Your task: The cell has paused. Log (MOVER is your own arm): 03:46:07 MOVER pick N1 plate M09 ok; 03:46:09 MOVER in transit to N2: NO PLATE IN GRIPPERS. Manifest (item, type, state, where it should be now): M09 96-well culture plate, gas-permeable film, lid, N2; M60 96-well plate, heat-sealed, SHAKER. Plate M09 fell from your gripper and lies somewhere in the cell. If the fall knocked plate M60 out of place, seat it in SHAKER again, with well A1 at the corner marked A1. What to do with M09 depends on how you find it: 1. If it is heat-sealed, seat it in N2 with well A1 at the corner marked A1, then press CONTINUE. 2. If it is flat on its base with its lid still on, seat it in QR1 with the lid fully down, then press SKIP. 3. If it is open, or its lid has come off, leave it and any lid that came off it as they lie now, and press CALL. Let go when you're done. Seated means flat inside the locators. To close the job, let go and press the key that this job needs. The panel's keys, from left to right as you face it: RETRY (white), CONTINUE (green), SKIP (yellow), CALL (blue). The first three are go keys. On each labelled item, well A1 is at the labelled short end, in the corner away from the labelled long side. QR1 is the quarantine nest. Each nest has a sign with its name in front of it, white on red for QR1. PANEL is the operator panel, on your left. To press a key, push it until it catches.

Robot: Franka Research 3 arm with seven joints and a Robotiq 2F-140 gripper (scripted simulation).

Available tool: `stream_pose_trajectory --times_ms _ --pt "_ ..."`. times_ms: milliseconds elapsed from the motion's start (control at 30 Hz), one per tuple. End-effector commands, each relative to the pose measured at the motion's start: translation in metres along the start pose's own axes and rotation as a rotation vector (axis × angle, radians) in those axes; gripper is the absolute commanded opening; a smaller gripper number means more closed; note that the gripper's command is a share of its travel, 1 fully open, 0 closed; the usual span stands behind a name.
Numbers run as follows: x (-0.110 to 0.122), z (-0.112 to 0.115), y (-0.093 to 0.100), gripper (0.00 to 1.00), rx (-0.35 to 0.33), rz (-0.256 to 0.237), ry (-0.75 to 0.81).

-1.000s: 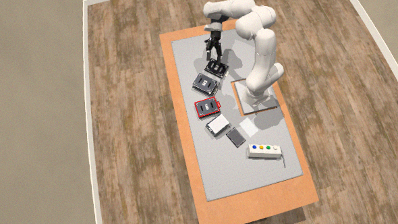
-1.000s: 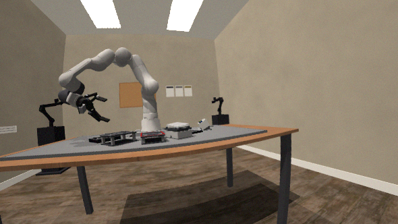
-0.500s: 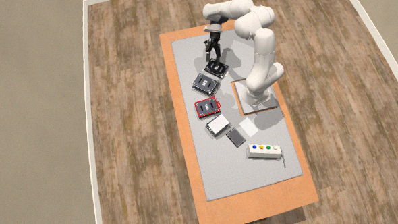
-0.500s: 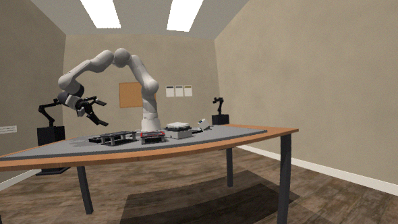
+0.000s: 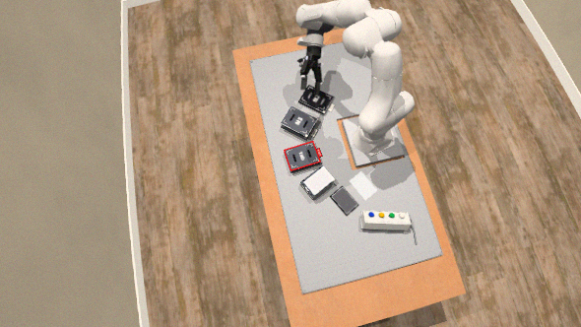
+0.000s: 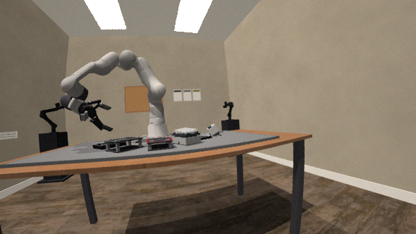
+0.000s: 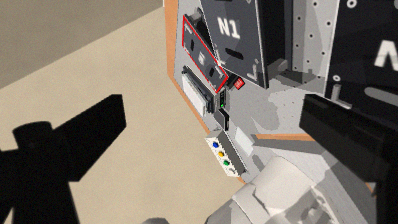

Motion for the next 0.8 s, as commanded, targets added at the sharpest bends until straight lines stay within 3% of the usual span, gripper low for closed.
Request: stream_pose_trajectory --times_ms 0,767 --pt "-0.003 0.004 0.002 1.00 -0.002 -0.001 0.003" --pt "-0.043 0.039 0.023 1.00 -0.002 -0.001 0.003"
Point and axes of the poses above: the point where the finger pads meet when closed, its own y axis back along the fingers, its own x axis across the jaws, z = x × y, the point moved 1 cm from there along y, back along the fingers, and after that the axes turned 13 degrees about -y, right-handed, at the moved point
